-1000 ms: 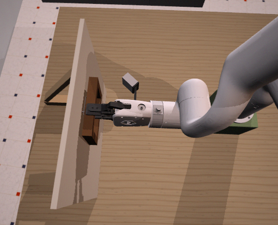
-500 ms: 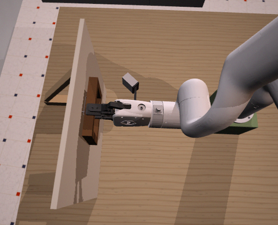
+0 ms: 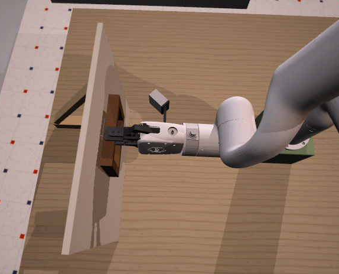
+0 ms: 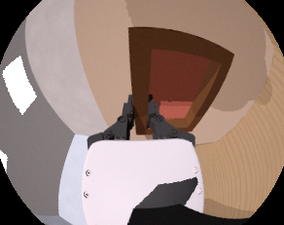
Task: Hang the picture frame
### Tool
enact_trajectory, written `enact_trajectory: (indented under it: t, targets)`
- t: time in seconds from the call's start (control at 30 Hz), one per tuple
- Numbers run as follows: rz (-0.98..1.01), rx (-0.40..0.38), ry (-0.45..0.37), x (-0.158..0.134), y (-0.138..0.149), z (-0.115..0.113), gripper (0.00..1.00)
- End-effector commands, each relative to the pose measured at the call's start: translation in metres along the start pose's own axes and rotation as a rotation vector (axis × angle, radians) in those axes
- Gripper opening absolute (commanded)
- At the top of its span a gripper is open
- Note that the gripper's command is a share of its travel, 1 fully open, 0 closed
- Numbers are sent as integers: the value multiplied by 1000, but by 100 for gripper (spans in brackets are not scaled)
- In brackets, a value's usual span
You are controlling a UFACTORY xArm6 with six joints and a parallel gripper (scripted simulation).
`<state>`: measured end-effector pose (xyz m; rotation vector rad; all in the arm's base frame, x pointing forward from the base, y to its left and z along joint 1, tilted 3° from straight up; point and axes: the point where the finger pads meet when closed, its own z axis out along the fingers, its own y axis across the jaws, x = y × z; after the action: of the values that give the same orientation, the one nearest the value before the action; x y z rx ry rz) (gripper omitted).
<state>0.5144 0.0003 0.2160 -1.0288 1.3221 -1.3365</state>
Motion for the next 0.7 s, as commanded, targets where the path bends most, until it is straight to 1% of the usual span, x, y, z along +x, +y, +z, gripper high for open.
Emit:
enact_trajectory:
  t: [0.0,0.6,0.63,0.67]
  targets:
    - [1,4,0,0,-1,1,0]
    - [1,4,0,0,0,1,0]
    - [1,4,0,0,0,1,50]
    - [1,4,0,0,0,1,50]
